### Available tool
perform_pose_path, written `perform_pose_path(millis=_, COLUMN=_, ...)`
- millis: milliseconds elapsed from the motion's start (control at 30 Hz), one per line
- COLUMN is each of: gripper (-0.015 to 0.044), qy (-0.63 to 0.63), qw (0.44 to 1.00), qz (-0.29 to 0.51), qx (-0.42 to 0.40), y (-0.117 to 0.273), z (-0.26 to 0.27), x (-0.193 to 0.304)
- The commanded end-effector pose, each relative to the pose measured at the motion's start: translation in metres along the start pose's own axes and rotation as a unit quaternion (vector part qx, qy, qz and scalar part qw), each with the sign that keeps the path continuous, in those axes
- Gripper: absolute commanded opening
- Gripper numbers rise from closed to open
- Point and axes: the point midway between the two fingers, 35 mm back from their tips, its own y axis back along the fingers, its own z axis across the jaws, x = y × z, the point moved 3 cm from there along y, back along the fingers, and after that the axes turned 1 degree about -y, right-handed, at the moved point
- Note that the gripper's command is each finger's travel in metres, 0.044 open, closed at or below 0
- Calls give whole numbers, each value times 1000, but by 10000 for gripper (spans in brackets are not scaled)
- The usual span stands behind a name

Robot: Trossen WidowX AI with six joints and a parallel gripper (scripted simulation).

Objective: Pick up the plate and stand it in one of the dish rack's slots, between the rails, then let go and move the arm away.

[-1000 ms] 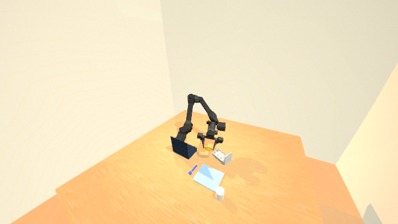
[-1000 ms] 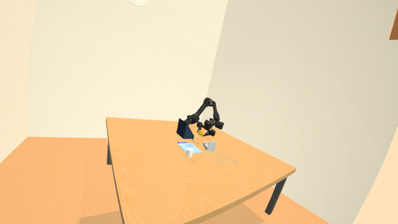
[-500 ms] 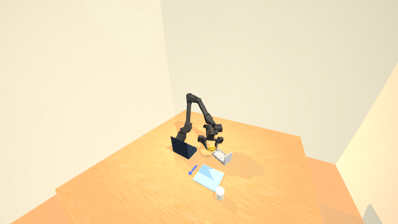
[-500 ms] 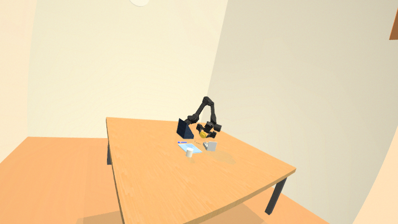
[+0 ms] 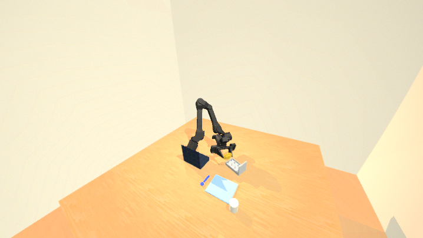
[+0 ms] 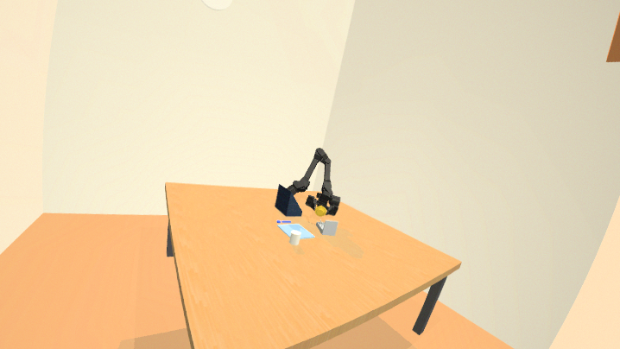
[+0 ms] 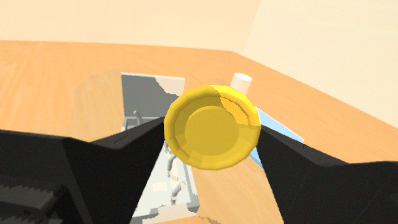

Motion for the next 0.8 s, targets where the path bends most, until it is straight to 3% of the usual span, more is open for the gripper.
perform_pose_path(millis=0, gripper=0, qy=-9, qw=999, qz=-25, qx=-35, y=7, z=2, x=1)
perform_pose_path(millis=567, gripper=0, qy=-60, qw=980, qz=-102, qx=-161, y=37, z=1, x=8)
perform_pose_path(millis=767, gripper=0, qy=-62, qw=979, qz=-104, qx=-166, y=39, z=0, x=8)
